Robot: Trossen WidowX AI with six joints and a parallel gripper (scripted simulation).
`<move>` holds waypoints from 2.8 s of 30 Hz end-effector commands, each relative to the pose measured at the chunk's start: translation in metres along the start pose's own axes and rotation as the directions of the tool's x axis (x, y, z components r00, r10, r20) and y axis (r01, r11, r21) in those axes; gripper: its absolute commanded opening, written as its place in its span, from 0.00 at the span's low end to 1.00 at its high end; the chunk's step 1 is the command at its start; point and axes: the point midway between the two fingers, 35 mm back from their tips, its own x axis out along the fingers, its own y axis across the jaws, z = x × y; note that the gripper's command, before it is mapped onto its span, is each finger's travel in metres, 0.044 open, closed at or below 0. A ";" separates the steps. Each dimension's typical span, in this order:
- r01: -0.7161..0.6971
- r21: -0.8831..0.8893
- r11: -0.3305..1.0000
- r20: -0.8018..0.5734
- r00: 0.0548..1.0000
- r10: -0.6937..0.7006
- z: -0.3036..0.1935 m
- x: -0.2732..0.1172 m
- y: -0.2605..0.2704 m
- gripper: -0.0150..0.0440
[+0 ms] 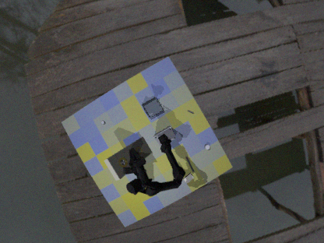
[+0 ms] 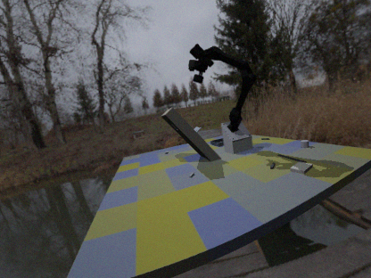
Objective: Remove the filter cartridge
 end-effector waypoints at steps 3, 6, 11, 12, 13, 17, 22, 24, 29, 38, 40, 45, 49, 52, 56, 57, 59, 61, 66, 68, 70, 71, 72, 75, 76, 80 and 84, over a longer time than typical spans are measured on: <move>-0.094 0.046 0.995 0.057 0.994 0.091 0.008 0.009 0.022 0.80; -0.295 0.120 0.948 0.170 0.947 0.274 0.021 0.022 0.067 0.67; -0.625 0.181 0.759 0.334 0.765 0.550 0.032 0.027 0.140 0.44; -0.688 0.185 0.702 0.363 0.712 0.601 0.033 0.025 0.155 0.42; -0.746 0.185 0.640 0.389 0.654 0.649 0.033 0.023 0.170 0.42; -0.923 0.164 0.348 0.462 0.383 0.799 0.023 0.005 0.221 0.42; -0.992 0.119 -0.050 0.477 0.013 0.879 -0.006 -0.027 0.268 0.42; -0.988 0.114 -0.103 0.472 -0.038 0.881 -0.012 -0.032 0.273 0.42; -0.988 0.114 -0.103 0.472 -0.038 0.881 -0.012 -0.032 0.273 0.42; -0.988 0.114 -0.101 0.470 -0.035 0.882 -0.008 -0.031 0.279 0.42; -0.988 0.114 -0.100 0.469 -0.035 0.882 -0.006 -0.031 0.282 0.42; -0.989 0.114 -0.098 0.468 -0.033 0.883 -0.002 -0.031 0.289 0.42; -0.989 0.114 -0.097 0.468 -0.033 0.883 0.001 -0.031 0.294 0.42; -0.989 0.114 -0.097 0.468 -0.033 0.883 0.003 -0.031 0.299 0.42; -0.989 0.113 -0.098 0.469 -0.034 0.883 0.006 -0.032 0.304 0.42; -0.989 0.113 -0.098 0.469 -0.034 0.882 0.007 -0.032 0.306 0.42; -0.989 0.113 -0.099 0.470 -0.035 0.882 0.009 -0.032 0.309 0.42; -0.989 0.113 -0.100 0.471 -0.036 0.882 0.010 -0.033 0.312 0.42; -0.988 0.112 -0.103 0.473 -0.039 0.880 0.013 -0.034 0.319 0.42; -0.988 0.111 -0.105 0.474 -0.040 0.880 0.015 -0.035 0.321 0.42; -0.988 0.111 -0.106 0.474 -0.041 0.879 0.015 -0.035 0.322 0.42; -0.988 0.111 -0.106 0.474 -0.041 0.879 0.015 -0.035 0.322 0.42; -0.988 0.111 -0.106 0.474 -0.041 0.879 0.015 -0.035 0.322 0.42; -0.988 0.111 -0.106 0.474 -0.041 0.879 0.015 -0.034 0.323 0.42; -0.988 0.111 -0.106 0.474 -0.041 0.879 0.015 -0.034 0.323 0.42; -0.988 0.111 -0.106 0.474 -0.041 0.879 0.015 -0.034 0.323 0.42; -0.988 0.111 -0.106 0.474 -0.041 0.879 0.015 -0.034 0.322 0.42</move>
